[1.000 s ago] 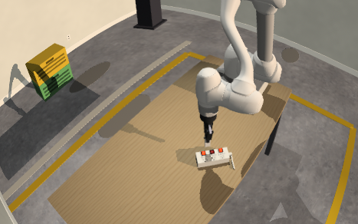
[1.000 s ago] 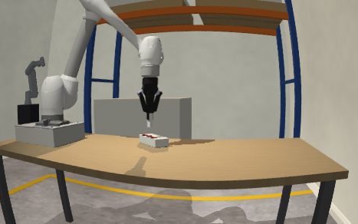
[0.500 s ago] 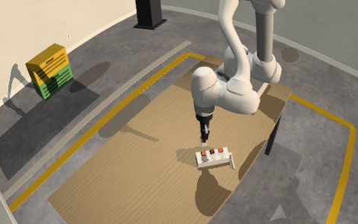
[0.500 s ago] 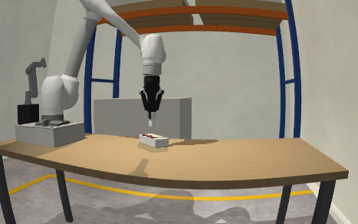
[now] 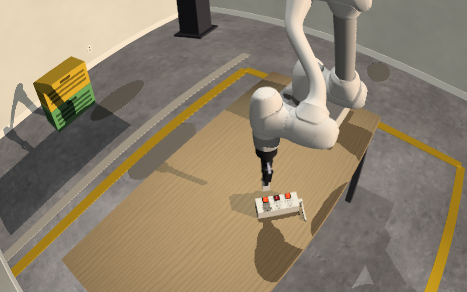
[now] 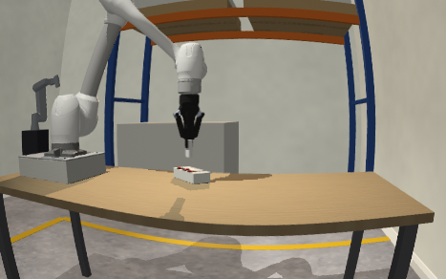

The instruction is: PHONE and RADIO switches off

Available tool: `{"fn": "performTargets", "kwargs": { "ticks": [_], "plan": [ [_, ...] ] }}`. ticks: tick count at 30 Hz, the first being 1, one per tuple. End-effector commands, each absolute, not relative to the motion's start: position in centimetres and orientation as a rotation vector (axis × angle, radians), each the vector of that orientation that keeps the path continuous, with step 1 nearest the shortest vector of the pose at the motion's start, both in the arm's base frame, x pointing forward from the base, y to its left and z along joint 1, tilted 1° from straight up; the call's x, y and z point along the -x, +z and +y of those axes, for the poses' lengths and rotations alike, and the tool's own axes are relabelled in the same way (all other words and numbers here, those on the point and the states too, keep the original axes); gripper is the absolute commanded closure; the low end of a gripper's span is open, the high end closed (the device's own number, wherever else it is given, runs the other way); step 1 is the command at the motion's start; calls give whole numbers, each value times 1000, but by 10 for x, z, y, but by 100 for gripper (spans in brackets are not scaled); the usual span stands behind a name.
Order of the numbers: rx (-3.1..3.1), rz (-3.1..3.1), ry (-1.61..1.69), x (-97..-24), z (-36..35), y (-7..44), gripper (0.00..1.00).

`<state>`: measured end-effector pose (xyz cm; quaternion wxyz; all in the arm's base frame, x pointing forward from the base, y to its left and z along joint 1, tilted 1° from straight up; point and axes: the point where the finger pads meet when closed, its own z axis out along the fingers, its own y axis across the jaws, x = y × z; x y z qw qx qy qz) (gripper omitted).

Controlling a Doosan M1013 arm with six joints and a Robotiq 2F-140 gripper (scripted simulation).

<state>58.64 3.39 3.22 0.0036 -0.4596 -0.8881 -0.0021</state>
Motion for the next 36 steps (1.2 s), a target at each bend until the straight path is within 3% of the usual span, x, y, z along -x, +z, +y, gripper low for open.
{"fn": "performTargets", "kwargs": {
  "ticks": [1,36],
  "plan": [
    [1438,-2781,-5,-587,31,31,100],
    [1438,-2781,-5,-587,31,13,100]
  ]
}}
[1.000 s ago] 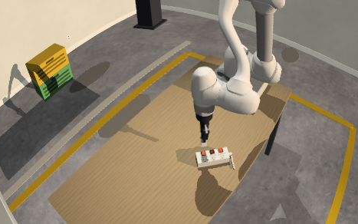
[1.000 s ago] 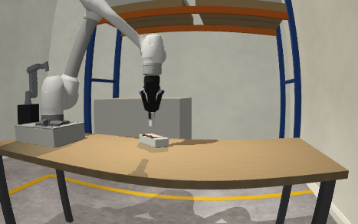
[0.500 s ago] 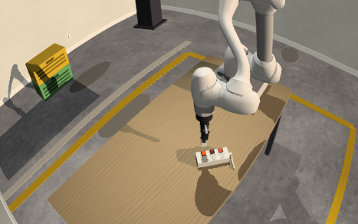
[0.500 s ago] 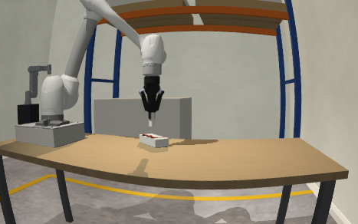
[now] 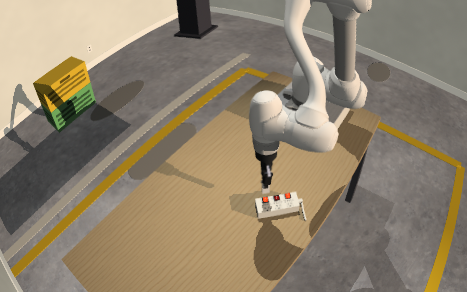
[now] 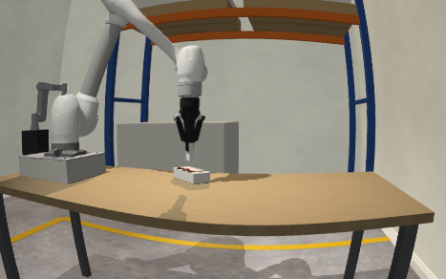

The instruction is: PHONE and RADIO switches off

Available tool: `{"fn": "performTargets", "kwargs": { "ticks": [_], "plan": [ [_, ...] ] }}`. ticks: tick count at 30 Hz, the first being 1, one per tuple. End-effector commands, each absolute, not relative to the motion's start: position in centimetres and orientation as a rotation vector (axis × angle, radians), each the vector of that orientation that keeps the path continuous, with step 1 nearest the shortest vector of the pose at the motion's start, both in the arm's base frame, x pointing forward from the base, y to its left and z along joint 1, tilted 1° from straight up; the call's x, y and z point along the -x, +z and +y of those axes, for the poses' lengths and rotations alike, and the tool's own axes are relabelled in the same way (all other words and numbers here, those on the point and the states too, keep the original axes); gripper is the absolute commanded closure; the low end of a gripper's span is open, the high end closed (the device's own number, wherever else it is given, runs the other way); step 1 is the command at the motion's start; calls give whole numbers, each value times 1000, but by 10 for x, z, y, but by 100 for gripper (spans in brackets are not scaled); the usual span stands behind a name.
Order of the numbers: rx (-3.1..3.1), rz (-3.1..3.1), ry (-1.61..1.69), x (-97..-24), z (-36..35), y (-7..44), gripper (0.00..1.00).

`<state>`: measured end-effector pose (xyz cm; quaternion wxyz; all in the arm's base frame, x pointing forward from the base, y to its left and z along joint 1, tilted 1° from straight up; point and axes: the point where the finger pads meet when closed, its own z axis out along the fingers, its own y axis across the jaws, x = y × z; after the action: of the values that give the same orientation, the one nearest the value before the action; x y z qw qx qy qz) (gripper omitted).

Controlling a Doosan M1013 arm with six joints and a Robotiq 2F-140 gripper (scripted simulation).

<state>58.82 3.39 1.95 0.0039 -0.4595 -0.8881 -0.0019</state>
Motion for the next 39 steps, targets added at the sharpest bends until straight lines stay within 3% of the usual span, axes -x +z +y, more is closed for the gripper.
{"fn": "performTargets", "kwargs": {
  "ticks": [1,39],
  "plan": [
    [1438,-2781,-5,-587,31,11,100],
    [1438,-2781,-5,-588,32,-13,100]
  ]
}}
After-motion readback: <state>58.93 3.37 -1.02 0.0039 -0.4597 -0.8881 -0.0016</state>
